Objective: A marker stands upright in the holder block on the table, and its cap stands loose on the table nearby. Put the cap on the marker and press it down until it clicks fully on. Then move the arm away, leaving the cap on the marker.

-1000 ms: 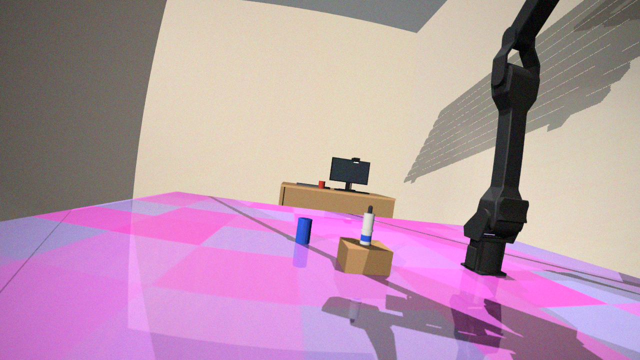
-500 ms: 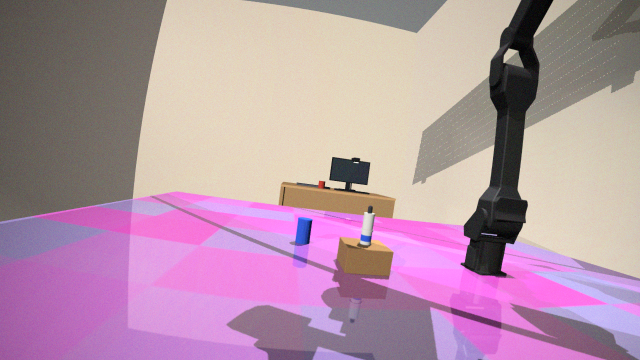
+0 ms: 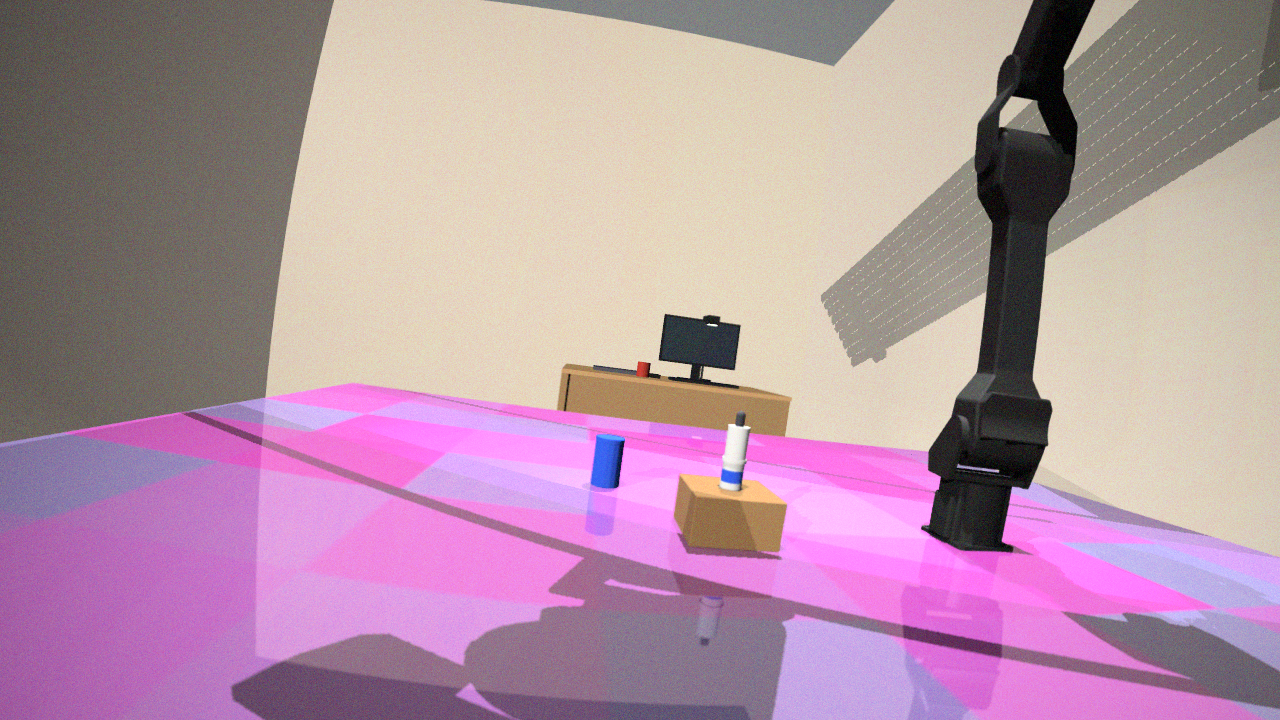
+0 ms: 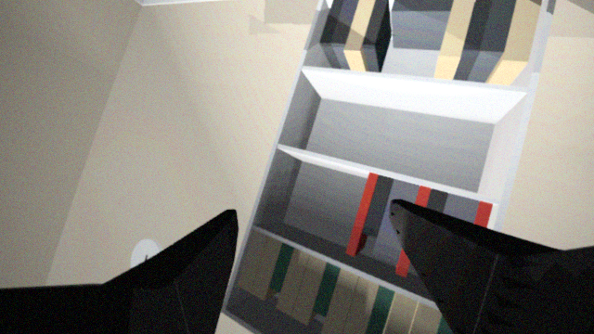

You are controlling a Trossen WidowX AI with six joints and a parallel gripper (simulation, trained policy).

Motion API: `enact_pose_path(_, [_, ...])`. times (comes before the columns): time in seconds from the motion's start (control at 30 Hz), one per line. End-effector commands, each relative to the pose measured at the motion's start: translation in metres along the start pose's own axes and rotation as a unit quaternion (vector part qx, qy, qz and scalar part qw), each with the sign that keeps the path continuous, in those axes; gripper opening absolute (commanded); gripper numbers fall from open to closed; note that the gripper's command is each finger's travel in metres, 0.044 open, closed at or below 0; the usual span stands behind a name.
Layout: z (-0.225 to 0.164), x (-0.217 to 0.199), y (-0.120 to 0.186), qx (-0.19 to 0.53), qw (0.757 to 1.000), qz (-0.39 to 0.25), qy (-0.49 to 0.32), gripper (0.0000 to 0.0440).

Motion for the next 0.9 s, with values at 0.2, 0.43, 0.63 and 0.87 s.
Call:
enact_pose_path(0.2, [0.016,0.011,-0.007,-0.035,0.999,-0.001,-0.014,0.0341])
enact_pose_path(0.43, [0.028,0.020,-0.013,-0.062,0.998,0.002,-0.025,0.0341])
enact_pose_path(0.63, [0.039,0.028,-0.017,-0.085,0.996,0.004,-0.035,0.0342])
enact_pose_path(0.87, [0.052,0.038,-0.022,-0.112,0.993,0.007,-0.047,0.0342])
Point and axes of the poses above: the point midway between the two fingers, 35 mm back from their tips, its own y axis back along the fingers, its own x axis across the jaws, z = x × y, the point moved 7 cm from there along y, back along the fingers, and after that the axes turned 8 degrees about y, right-handed, at the moved point
